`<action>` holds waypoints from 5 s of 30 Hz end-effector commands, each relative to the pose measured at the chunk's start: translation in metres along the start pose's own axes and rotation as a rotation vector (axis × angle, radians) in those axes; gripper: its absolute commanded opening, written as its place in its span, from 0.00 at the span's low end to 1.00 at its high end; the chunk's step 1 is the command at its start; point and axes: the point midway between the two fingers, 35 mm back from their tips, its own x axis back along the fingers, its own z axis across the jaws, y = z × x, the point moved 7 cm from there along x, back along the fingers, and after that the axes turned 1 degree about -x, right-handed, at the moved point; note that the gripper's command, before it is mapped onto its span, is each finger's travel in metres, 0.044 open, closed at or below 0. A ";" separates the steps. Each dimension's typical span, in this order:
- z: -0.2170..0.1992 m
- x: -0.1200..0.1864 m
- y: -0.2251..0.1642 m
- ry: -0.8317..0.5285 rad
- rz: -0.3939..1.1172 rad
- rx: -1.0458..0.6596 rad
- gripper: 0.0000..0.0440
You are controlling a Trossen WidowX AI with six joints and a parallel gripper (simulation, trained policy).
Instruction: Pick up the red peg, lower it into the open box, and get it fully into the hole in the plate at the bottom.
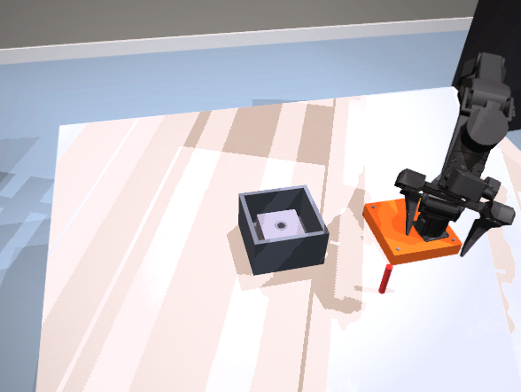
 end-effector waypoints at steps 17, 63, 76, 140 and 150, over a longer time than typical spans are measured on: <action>-0.024 -0.026 -0.044 -0.176 0.272 -0.637 1.00; -0.034 -0.129 -0.154 -0.650 0.485 -1.721 0.83; -0.038 -0.131 -0.155 -0.622 0.556 -1.811 0.05; -0.232 -0.055 -0.128 -0.912 0.214 -1.738 0.01; -0.250 -0.066 -0.145 -0.901 0.255 -1.775 0.03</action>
